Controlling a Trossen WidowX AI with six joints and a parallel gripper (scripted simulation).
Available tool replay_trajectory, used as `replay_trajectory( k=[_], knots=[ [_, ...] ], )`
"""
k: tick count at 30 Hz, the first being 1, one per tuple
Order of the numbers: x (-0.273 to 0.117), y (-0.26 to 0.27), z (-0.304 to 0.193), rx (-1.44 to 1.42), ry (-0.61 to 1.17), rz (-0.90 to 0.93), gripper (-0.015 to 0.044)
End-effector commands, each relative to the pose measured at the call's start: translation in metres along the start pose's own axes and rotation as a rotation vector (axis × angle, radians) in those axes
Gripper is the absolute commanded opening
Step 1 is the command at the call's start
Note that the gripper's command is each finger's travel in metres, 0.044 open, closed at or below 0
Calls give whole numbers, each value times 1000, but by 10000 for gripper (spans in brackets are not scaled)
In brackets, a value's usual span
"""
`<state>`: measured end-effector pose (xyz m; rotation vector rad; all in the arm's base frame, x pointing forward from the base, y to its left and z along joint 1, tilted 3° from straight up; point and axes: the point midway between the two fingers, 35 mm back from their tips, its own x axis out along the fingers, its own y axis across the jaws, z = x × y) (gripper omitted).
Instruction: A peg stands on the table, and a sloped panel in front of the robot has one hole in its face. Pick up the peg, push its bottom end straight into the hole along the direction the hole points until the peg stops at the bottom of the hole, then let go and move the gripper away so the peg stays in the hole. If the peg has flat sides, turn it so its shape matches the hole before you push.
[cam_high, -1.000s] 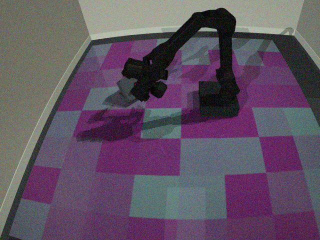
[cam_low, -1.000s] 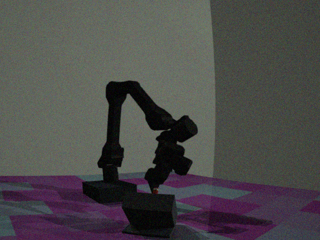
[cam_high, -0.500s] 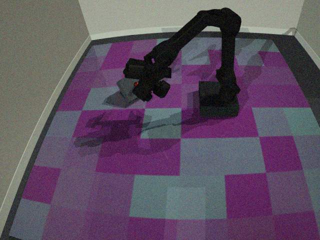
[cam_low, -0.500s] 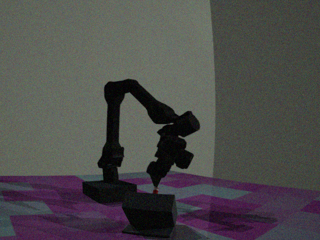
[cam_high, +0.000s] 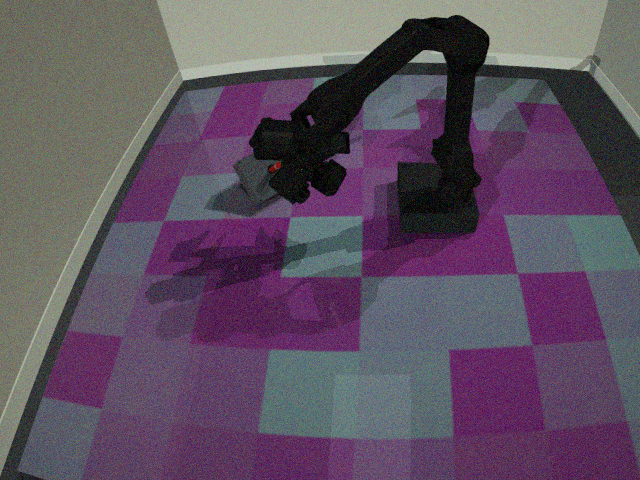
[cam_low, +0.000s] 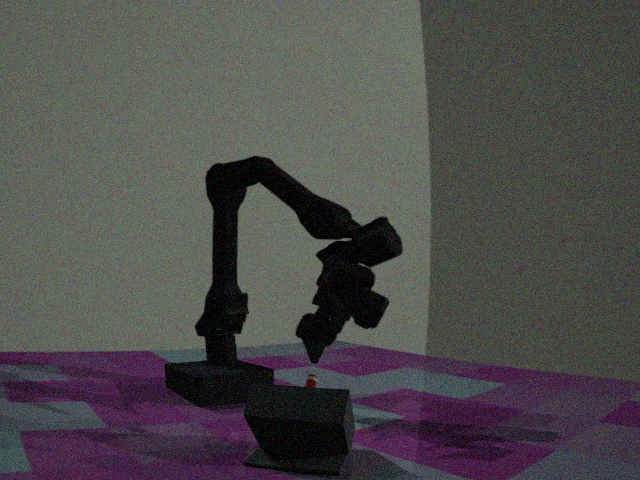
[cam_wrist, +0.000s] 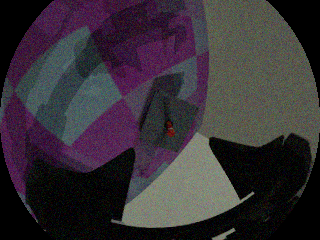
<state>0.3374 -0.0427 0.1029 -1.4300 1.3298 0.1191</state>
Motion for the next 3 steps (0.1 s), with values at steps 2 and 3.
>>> replay_trajectory(
  k=[2,3],
  knots=[
    [-4,-2,-1,11,2,-6,440],
    [-4,-2,-1,11,2,-6,440]
  ],
)
